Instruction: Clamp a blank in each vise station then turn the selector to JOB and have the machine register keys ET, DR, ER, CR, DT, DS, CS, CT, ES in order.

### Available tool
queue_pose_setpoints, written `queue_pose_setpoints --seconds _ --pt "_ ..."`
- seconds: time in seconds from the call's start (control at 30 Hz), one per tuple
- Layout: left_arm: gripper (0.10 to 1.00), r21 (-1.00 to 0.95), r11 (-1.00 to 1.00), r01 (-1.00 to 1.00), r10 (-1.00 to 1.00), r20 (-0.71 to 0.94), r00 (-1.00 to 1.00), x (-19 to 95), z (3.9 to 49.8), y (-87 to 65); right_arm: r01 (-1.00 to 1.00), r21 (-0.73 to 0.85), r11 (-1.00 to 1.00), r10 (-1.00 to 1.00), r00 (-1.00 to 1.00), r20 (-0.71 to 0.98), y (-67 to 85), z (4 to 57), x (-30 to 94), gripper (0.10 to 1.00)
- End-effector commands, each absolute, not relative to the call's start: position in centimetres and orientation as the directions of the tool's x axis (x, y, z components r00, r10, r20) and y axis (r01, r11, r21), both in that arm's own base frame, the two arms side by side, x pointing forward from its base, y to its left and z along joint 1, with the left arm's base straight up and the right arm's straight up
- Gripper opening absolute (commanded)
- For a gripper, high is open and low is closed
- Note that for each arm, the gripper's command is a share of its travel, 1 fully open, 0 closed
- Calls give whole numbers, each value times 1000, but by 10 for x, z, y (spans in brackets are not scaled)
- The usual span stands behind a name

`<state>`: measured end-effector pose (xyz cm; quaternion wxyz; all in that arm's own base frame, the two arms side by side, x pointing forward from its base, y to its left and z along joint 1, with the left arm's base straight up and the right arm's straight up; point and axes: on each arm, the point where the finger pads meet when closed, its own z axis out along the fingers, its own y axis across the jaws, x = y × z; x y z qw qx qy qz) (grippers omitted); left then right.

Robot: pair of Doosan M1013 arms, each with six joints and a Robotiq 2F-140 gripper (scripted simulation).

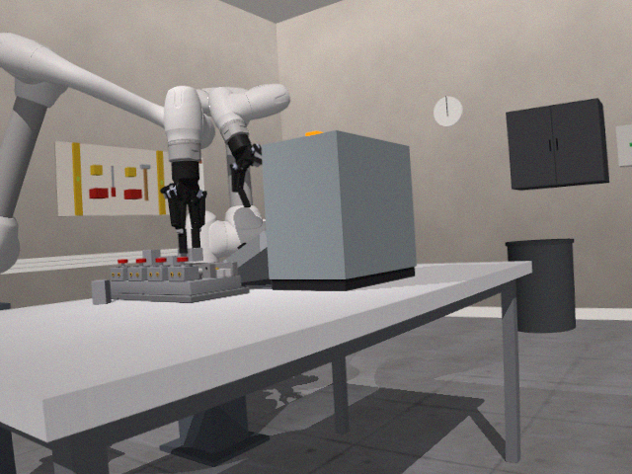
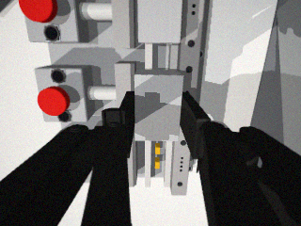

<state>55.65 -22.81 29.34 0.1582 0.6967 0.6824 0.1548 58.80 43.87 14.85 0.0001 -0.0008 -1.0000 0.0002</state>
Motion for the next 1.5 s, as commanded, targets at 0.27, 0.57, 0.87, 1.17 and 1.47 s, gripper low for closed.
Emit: queue_pose_setpoints --seconds 0.27,0.57,0.87,1.17,1.47 --pt "1000 433 -19 901 1000 0 21 557 294 -228 2 1 1000 2 -1000 -1 439 147 588 99" --pt "1000 433 -19 901 1000 0 21 557 294 -228 -7 1 1000 -7 -1000 -1 439 145 588 99" --pt "1000 433 -19 901 1000 0 21 557 294 -228 -7 1 1000 -7 -1000 -1 439 143 588 99" --pt "1000 433 -19 901 1000 0 21 557 294 -228 -7 1 1000 -7 -1000 -1 439 141 588 99" --pt "1000 433 -19 901 1000 0 21 557 294 -228 -7 1 1000 -7 -1000 -1 439 140 588 99"
